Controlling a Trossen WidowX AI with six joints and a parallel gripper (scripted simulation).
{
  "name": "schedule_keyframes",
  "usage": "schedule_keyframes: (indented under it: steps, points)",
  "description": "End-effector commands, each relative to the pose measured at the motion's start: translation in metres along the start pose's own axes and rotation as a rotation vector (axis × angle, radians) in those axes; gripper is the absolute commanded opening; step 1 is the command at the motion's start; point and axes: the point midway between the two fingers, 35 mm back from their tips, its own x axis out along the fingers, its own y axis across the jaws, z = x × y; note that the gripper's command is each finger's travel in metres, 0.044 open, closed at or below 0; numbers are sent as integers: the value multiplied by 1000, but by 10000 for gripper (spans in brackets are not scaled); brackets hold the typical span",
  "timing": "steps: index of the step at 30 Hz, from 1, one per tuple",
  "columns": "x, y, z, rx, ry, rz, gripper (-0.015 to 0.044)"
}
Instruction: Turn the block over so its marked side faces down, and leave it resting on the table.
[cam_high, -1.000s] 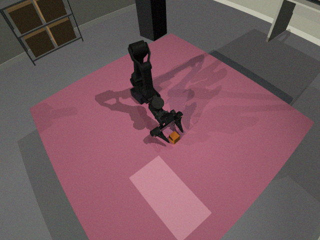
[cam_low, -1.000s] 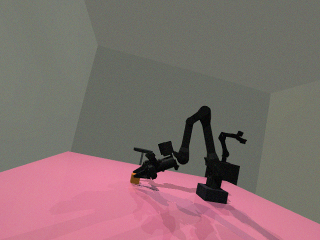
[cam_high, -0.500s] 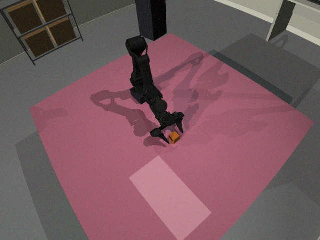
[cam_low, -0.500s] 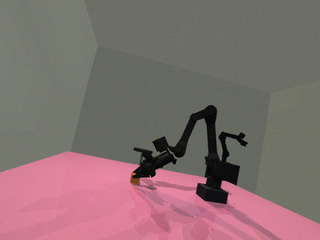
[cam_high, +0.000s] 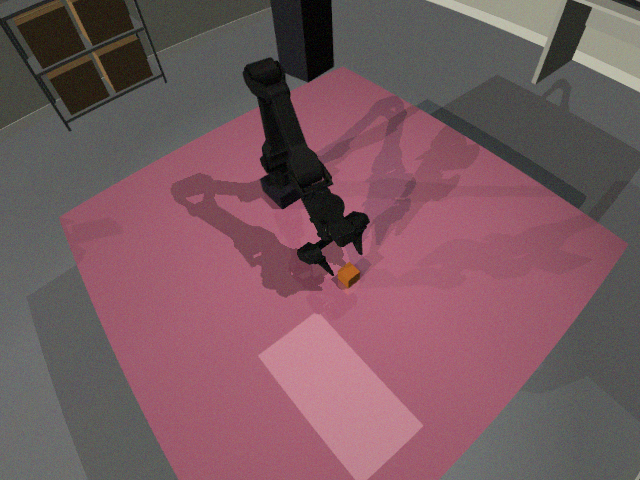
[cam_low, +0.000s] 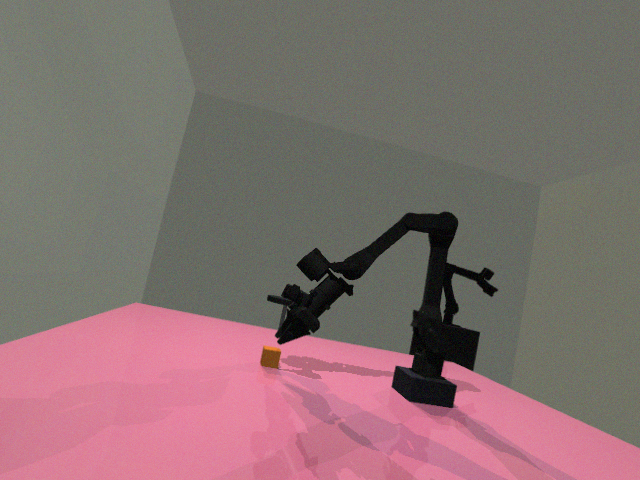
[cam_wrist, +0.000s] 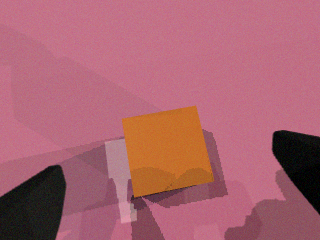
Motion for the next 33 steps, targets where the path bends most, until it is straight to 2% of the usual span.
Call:
schedule_keyframes:
  steps: [1,8,23,30,33]
  points:
    - [-32,2,9,-17,81,-9,440]
    - [-31,1,12,-15,103,-8,440]
    - [-27,1,51,-12,588,-11,440]
    - [-25,1,51,-13,610,-12,440]
    - [-1,1,34,-13,610,-12,440]
